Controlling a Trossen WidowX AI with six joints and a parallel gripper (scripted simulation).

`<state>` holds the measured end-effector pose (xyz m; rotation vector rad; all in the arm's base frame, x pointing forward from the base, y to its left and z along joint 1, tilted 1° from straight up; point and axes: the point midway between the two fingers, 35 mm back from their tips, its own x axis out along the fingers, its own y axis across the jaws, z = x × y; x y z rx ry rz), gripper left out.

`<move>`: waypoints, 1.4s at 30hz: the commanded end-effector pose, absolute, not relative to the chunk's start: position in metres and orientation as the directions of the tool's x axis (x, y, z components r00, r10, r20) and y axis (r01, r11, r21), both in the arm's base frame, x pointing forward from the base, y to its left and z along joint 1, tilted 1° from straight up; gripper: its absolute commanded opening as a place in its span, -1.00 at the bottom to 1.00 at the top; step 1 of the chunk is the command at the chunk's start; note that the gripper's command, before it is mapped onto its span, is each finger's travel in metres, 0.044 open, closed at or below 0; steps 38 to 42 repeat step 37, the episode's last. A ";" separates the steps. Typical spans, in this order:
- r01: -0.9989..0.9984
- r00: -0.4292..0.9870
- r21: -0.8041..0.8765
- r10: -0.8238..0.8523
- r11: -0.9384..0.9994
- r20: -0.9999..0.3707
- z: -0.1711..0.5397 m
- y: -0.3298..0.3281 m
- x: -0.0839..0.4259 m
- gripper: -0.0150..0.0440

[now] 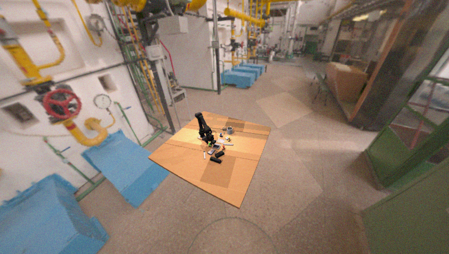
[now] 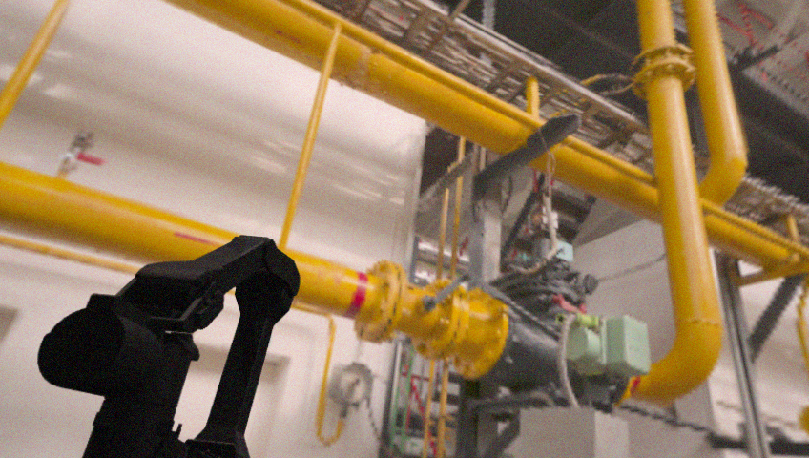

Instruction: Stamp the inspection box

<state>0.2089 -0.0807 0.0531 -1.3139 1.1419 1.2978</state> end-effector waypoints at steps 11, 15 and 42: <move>-0.991 0.017 -0.016 -0.006 -0.135 -1.000 0.166 -0.079 0.206 0.42; -0.991 0.017 -0.016 -0.006 -0.135 -1.000 0.166 -0.079 0.206 0.42; -0.991 0.018 -0.016 -0.009 -0.133 -1.000 0.166 -0.080 0.207 0.42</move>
